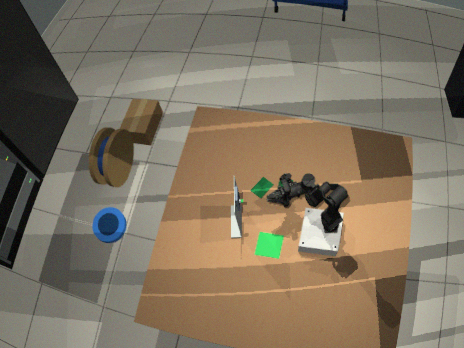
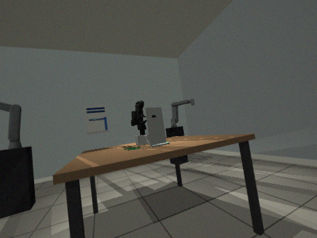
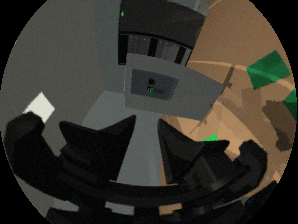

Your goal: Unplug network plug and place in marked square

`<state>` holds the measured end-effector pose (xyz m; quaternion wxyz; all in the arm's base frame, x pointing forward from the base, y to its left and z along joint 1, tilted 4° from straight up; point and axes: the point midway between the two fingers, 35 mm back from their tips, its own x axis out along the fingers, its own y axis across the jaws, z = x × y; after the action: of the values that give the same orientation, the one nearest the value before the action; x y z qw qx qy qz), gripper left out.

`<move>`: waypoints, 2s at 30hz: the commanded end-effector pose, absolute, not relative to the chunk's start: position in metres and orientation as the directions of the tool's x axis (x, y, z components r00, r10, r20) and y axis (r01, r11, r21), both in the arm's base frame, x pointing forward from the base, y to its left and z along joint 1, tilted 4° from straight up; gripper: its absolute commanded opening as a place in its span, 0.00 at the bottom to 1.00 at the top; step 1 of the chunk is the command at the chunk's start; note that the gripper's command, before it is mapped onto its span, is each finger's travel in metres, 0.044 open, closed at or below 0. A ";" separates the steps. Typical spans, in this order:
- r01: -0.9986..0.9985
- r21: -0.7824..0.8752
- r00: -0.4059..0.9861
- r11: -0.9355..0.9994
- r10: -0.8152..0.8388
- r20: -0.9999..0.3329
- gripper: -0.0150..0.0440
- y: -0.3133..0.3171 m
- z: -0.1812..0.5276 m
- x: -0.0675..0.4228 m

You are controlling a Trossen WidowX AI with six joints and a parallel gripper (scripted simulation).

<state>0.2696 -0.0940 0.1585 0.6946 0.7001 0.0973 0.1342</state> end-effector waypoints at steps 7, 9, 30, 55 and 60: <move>-0.032 0.998 0.943 -0.053 0.329 0.048 0.52 -0.094 0.154 0.272; -0.034 0.998 0.943 -0.054 0.329 0.049 0.52 -0.094 0.155 0.281; -0.038 0.998 0.943 -0.053 0.329 0.053 0.52 -0.089 0.158 0.336; -0.042 0.998 0.942 -0.053 0.329 0.057 0.52 -0.086 0.161 0.376; -0.042 0.998 0.942 -0.053 0.329 0.057 0.52 -0.084 0.161 0.384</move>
<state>0.3774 -0.0854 0.1649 0.6812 0.7118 0.0985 0.1396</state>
